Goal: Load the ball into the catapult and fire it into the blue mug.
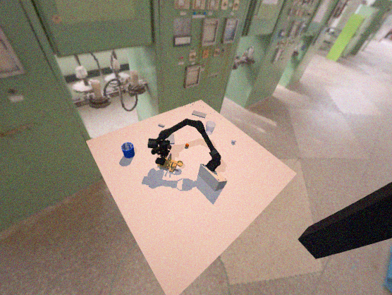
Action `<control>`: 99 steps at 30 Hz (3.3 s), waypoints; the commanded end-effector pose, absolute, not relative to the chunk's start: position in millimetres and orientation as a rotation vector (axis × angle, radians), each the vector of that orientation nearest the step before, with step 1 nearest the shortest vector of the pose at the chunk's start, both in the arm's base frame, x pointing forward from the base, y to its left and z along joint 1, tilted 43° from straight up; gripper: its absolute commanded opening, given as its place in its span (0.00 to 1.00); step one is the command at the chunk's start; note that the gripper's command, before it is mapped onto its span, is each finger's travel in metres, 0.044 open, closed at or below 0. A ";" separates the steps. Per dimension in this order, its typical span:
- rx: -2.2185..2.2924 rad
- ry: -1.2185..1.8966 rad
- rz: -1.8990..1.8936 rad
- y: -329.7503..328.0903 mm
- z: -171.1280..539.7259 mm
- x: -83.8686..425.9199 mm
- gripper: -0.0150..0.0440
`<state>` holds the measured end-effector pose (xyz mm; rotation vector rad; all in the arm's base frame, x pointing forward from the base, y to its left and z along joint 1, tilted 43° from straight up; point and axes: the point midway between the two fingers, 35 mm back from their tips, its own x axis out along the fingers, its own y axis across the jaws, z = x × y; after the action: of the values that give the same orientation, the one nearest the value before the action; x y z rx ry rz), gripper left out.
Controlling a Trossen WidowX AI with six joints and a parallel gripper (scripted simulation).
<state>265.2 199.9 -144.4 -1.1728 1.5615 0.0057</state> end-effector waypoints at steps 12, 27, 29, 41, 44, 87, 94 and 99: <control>-1.173 1.561 0.005 200.4 -144.1 265.1 0.70; -1.171 1.564 0.010 266.0 -69.9 251.2 1.00; -1.175 1.554 0.017 257.0 -84.4 255.7 1.00; -1.176 1.550 0.015 236.4 -103.0 256.0 1.00; -1.176 1.550 0.015 231.1 -108.5 256.7 1.00; -1.170 1.551 0.011 198.9 -145.7 263.9 0.82; -1.170 1.551 0.011 198.9 -145.7 263.9 0.51; -1.170 1.551 0.011 198.9 -145.7 263.9 0.42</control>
<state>264.0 198.2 -145.8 -1.1728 1.5508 0.0097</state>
